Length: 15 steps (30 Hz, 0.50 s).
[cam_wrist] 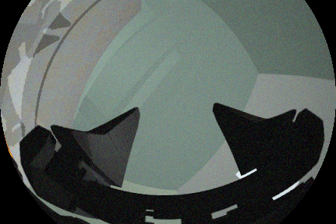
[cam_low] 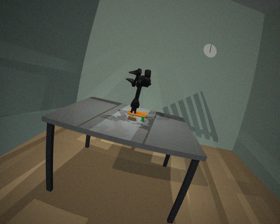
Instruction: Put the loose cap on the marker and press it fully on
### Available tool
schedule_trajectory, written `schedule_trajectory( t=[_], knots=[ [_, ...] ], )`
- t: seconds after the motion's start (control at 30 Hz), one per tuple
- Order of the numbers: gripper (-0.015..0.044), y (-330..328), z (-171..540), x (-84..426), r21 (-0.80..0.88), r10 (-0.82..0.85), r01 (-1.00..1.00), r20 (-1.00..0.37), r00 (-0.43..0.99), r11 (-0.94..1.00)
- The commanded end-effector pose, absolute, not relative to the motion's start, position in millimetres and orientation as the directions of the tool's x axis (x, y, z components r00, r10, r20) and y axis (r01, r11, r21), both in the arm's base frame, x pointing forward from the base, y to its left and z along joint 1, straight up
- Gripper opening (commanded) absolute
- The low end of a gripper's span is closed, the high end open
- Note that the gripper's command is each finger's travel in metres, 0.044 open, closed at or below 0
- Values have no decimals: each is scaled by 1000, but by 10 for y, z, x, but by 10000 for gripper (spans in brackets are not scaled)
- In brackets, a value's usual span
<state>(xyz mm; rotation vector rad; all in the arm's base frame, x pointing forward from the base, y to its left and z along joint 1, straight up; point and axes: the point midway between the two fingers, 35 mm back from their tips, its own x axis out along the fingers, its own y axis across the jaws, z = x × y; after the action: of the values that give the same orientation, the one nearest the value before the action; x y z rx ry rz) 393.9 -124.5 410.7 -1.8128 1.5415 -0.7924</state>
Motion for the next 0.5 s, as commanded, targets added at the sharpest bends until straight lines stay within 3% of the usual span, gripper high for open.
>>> schedule_trajectory(
  t=[0.0,0.17,0.3,0.47],
  knots=[
    [374,-1238,4106,3950,-781,-988,-611,52,145,-130],
    [243,-1037,4018,4241,-840,-933,-477,88,348,-257],
    [243,-798,3804,4468,-896,-844,-354,43,534,-270],
    [243,-482,3395,4637,-955,-701,-269,-108,705,-123]
  ],
)
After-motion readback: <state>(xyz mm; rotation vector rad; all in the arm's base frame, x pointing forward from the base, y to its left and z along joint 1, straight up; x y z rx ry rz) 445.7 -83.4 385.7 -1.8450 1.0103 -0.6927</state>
